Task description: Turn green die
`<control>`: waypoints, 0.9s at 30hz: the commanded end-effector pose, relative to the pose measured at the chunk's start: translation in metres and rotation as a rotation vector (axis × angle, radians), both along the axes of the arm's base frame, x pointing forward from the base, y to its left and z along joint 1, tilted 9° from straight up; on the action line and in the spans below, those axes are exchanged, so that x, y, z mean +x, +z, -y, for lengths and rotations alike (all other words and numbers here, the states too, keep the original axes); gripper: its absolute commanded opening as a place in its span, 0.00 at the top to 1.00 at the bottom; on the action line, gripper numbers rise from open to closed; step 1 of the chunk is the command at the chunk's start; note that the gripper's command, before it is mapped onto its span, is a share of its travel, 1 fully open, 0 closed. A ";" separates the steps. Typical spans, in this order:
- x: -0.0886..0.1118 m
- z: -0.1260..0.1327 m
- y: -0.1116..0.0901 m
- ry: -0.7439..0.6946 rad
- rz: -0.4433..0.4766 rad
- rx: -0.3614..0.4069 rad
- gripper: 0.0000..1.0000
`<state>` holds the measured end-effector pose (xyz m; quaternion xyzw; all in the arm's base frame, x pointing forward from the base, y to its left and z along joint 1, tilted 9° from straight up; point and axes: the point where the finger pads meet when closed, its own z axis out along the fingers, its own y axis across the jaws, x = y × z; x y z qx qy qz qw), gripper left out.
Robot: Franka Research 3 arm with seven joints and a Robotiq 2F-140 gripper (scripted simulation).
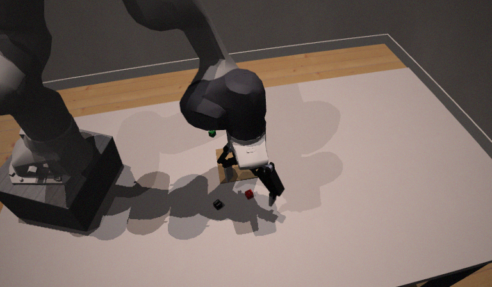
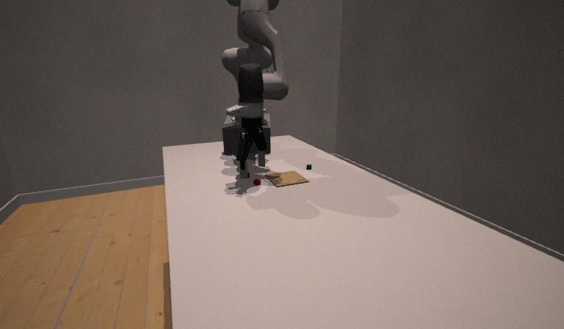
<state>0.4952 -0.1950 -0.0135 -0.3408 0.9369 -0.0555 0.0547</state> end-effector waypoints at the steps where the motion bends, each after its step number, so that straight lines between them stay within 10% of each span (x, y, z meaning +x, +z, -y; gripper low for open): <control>1: 0.000 0.000 -0.001 -0.008 -0.002 0.002 0.00; 27: -0.001 -0.004 -0.001 -0.008 -0.002 0.002 0.00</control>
